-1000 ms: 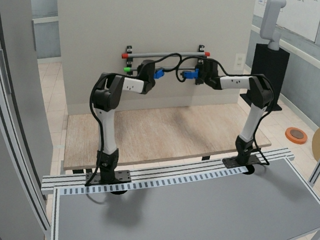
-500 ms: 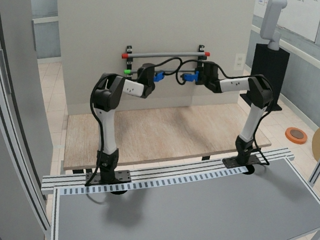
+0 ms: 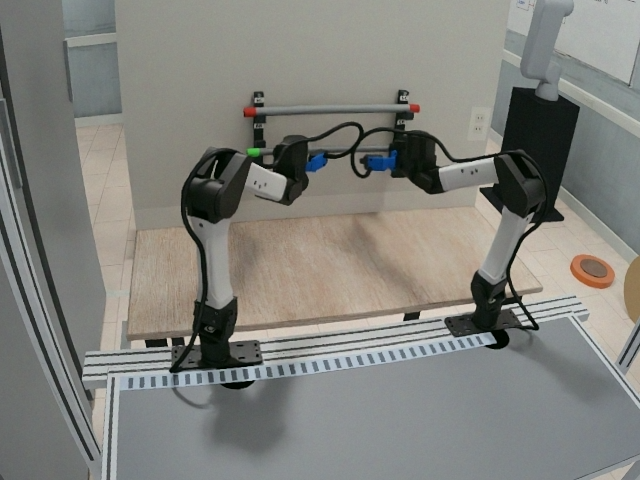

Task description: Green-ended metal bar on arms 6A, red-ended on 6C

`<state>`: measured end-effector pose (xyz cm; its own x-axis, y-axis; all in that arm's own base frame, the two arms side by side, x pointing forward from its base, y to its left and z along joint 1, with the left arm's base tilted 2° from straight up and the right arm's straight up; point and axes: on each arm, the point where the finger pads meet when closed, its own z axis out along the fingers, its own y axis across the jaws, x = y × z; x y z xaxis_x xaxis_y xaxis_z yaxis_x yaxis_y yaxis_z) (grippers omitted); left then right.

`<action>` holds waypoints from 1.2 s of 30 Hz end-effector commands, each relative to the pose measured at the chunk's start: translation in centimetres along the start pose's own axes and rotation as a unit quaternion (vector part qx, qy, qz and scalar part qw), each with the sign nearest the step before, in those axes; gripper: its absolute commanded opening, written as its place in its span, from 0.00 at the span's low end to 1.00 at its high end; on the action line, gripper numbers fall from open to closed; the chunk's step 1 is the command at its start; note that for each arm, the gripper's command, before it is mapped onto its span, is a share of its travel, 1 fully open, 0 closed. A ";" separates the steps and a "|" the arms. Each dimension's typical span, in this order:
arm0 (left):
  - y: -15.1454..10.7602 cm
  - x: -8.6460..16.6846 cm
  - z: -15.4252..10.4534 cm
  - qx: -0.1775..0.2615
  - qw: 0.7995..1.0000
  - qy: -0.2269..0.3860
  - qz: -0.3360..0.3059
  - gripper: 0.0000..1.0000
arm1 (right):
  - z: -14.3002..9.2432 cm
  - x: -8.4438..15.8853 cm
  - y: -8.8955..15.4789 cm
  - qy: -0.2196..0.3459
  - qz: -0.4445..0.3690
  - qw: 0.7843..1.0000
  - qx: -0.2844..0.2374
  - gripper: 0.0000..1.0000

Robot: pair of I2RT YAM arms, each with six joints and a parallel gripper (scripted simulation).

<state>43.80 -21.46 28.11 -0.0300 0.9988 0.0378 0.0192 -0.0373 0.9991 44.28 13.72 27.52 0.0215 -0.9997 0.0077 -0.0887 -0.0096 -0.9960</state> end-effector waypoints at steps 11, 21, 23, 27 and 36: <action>-1.3 -0.6 0.1 -0.021 1.000 -0.006 -0.010 0.00 | 0.1 -0.2 -0.3 -0.002 0.003 0.999 0.043 0.00; -2.8 -0.6 0.2 -0.021 1.000 -0.006 -0.010 0.00 | 0.2 -0.2 1.1 -0.002 0.003 0.999 0.043 0.00; -2.8 -0.6 0.2 -0.021 1.000 -0.006 -0.010 0.00 | 0.2 -0.2 1.0 -0.002 0.003 0.999 0.043 0.00; -2.7 -0.6 0.2 -0.021 1.000 -0.006 -0.010 0.00 | 0.2 -0.2 1.0 -0.002 0.003 0.999 0.043 0.00; -2.7 -0.6 0.2 -0.021 1.000 -0.006 -0.010 0.00 | 0.2 -0.2 0.8 -0.002 0.003 0.999 0.043 0.00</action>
<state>43.85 -21.48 24.87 -0.0315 0.9991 0.0284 0.0103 -0.0281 0.9996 44.32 13.64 24.44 0.0198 -0.9998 0.0091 -0.0825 -0.0107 -0.9965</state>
